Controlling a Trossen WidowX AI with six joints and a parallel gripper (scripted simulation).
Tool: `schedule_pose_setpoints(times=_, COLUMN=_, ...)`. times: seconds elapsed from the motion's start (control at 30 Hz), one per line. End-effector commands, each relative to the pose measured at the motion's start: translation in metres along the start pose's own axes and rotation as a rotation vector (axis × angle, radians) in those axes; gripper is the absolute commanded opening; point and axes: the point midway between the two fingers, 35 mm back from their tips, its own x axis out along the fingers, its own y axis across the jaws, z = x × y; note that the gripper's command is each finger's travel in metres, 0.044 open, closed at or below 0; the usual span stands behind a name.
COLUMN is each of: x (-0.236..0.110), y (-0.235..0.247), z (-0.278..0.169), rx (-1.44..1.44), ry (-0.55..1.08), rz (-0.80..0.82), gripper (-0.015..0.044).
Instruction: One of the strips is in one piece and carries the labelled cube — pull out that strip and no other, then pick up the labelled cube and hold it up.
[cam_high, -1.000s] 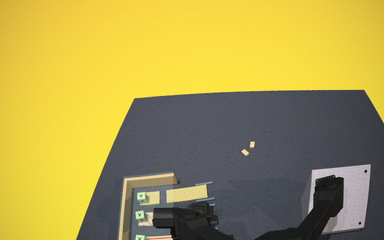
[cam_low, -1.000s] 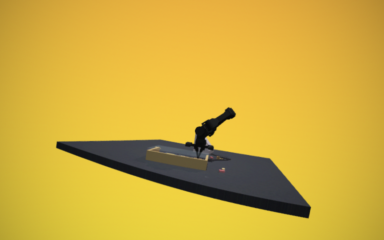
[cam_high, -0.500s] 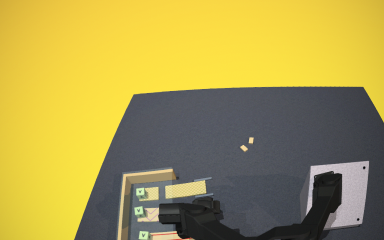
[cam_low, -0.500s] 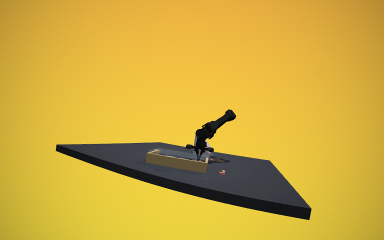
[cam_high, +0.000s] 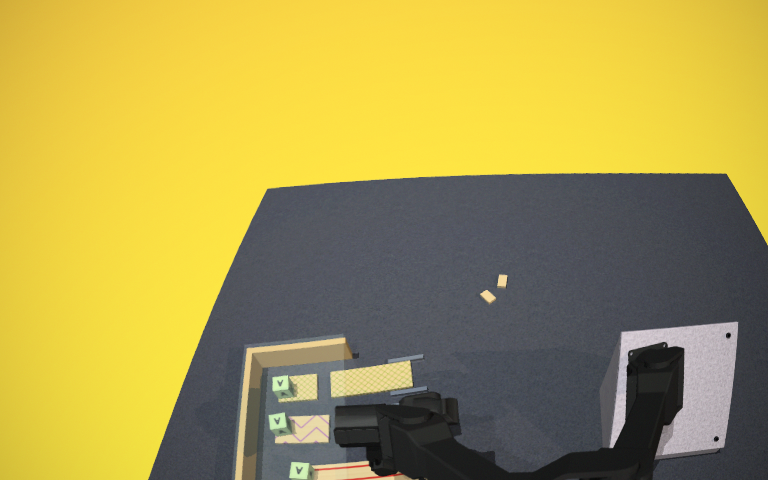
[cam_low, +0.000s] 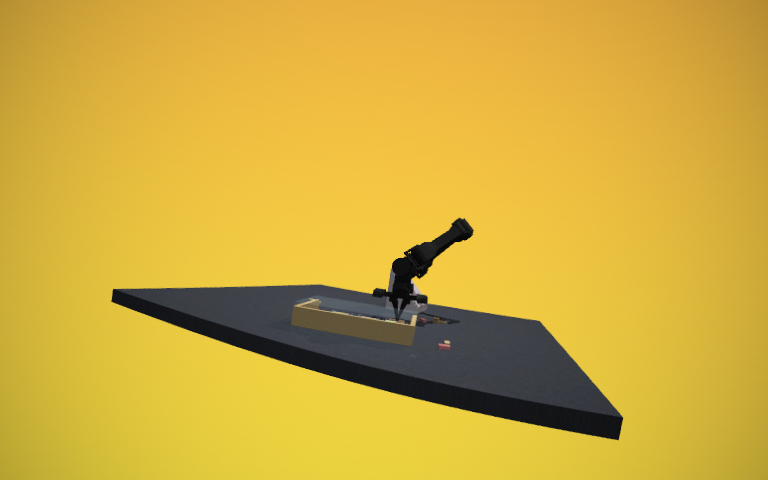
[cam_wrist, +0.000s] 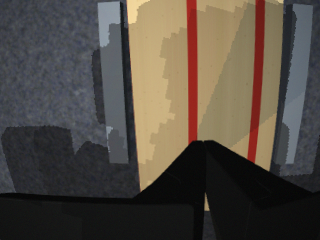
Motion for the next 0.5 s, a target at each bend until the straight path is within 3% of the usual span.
schedule_pose_setpoints(times=0.0, x=0.005, y=-0.001, z=-0.015, rx=0.014, ry=0.023, rz=0.001, gripper=0.0)
schedule_pose_setpoints(times=0.47, x=0.005, y=-0.001, z=-0.036, rx=0.015, ry=0.024, rz=0.001, gripper=0.0)
